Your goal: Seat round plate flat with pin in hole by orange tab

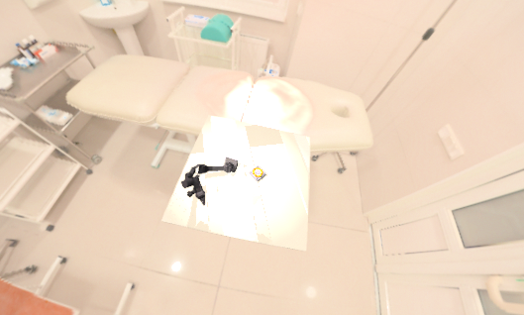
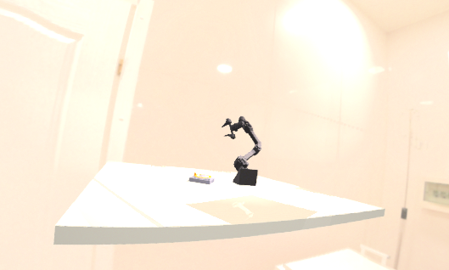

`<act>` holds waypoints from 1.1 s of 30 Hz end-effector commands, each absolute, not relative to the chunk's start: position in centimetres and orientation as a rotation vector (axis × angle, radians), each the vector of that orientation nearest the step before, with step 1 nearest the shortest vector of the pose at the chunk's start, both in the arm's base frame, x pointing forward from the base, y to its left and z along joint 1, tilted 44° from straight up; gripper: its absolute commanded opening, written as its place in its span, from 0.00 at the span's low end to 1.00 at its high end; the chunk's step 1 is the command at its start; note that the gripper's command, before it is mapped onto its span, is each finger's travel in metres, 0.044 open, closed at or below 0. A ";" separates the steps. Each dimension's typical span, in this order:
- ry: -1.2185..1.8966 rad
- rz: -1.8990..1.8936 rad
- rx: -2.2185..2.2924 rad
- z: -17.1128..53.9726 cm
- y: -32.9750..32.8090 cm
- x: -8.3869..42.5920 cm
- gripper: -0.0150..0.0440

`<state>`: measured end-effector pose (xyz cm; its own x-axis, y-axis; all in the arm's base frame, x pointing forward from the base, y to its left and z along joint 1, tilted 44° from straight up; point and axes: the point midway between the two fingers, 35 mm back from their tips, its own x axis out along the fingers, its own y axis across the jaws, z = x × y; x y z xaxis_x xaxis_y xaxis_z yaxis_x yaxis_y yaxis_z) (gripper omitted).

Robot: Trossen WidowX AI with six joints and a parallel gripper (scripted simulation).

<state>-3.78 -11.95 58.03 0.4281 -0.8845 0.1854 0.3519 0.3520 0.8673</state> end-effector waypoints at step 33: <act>0.584 -0.913 0.254 33.1 -9.1 34.8 0.25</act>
